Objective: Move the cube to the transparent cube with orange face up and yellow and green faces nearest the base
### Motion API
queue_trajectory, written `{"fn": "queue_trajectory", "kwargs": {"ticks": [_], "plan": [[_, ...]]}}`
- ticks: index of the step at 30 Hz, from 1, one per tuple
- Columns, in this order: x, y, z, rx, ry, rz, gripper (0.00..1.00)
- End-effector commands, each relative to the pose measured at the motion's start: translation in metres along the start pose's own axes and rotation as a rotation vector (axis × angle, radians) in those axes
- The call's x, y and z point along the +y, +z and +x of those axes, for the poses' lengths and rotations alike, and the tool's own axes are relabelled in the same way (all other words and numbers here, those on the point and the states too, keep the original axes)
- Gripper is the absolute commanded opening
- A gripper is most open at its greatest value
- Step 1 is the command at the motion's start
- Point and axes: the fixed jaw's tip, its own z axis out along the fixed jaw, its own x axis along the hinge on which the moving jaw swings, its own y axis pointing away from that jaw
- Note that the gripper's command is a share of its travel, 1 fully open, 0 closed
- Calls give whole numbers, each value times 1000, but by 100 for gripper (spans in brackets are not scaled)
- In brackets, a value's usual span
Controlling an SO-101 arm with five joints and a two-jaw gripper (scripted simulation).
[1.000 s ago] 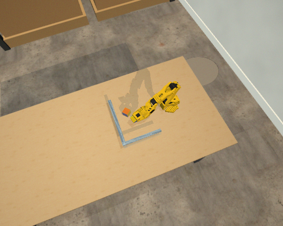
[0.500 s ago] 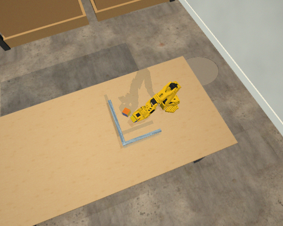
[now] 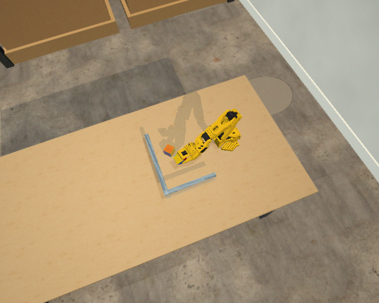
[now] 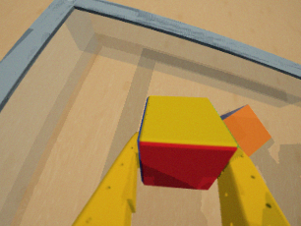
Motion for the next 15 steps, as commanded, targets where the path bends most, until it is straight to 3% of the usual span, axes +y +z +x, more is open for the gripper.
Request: {"fn": "queue_trajectory", "kwargs": {"ticks": [1, 15], "plan": [[-4, 1, -22, -118, 43, 18, 22], [-5, 5, -26, -224, 165, 18, 22]]}}
